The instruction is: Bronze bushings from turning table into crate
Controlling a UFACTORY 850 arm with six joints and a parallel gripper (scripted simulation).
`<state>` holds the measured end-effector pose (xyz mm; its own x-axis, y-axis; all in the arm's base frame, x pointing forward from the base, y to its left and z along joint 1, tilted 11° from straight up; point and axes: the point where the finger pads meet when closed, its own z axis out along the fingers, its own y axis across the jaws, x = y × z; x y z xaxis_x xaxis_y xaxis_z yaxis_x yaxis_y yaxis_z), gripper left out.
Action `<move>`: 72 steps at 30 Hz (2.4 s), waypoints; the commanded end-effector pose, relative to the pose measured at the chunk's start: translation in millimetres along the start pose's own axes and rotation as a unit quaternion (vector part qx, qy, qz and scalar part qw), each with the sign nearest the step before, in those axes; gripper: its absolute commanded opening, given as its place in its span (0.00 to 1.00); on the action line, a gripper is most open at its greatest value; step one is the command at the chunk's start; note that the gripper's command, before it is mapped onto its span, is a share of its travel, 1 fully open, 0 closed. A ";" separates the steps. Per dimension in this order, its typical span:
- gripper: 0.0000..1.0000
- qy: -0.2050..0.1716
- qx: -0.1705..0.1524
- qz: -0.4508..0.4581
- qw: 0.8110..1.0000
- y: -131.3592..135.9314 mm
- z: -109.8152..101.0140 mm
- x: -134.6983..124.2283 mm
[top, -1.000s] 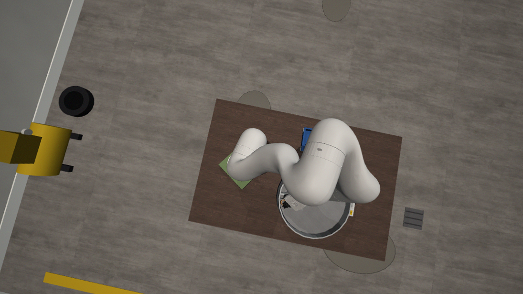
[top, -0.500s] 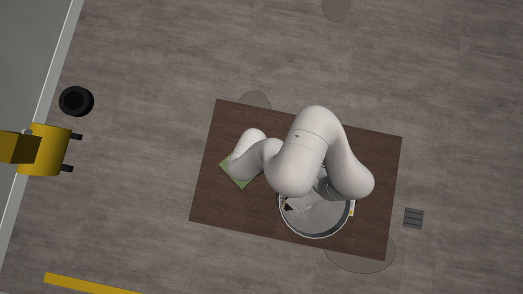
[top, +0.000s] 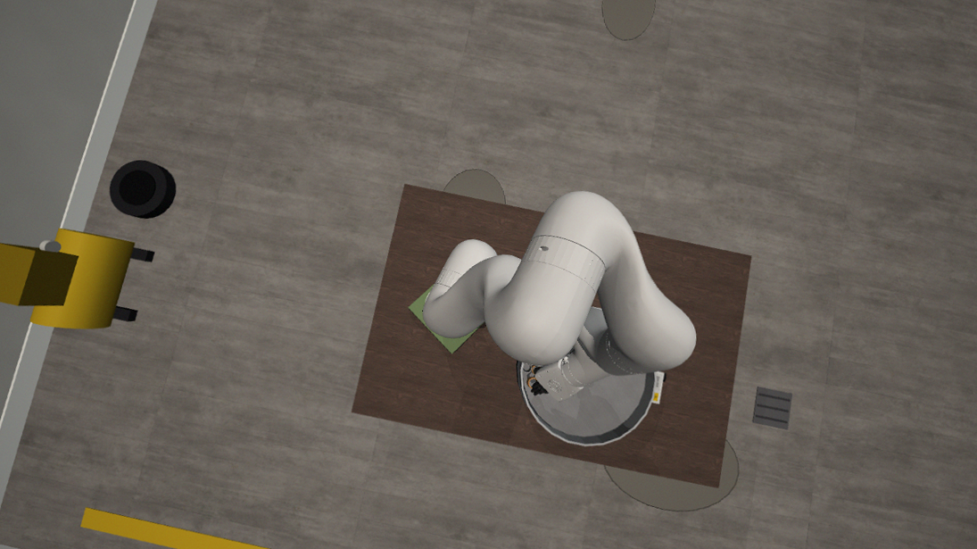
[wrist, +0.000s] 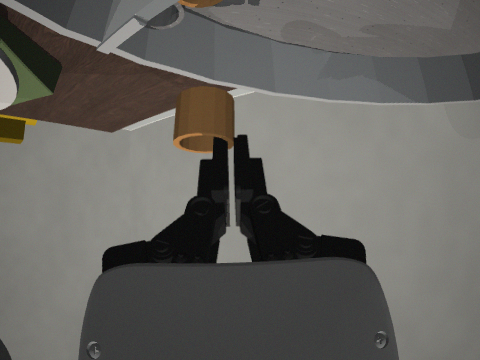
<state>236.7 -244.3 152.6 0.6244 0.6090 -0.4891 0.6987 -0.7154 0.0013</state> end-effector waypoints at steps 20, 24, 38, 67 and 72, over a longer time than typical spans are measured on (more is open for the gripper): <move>0.00 0.000 -0.001 0.000 1.000 -15.0 -27.1 31.5; 0.00 0.000 -0.001 0.000 1.000 -25.7 -45.1 53.0; 0.00 0.000 -0.001 0.000 1.000 -61.4 -105.8 125.5; 0.00 0.000 -0.001 0.000 1.000 -134.2 -229.4 273.0; 0.00 0.000 -0.001 0.000 1.000 -141.5 -241.7 287.6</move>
<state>394.4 101.0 219.4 0.6246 0.6094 -0.4884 0.6992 -0.7150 0.0020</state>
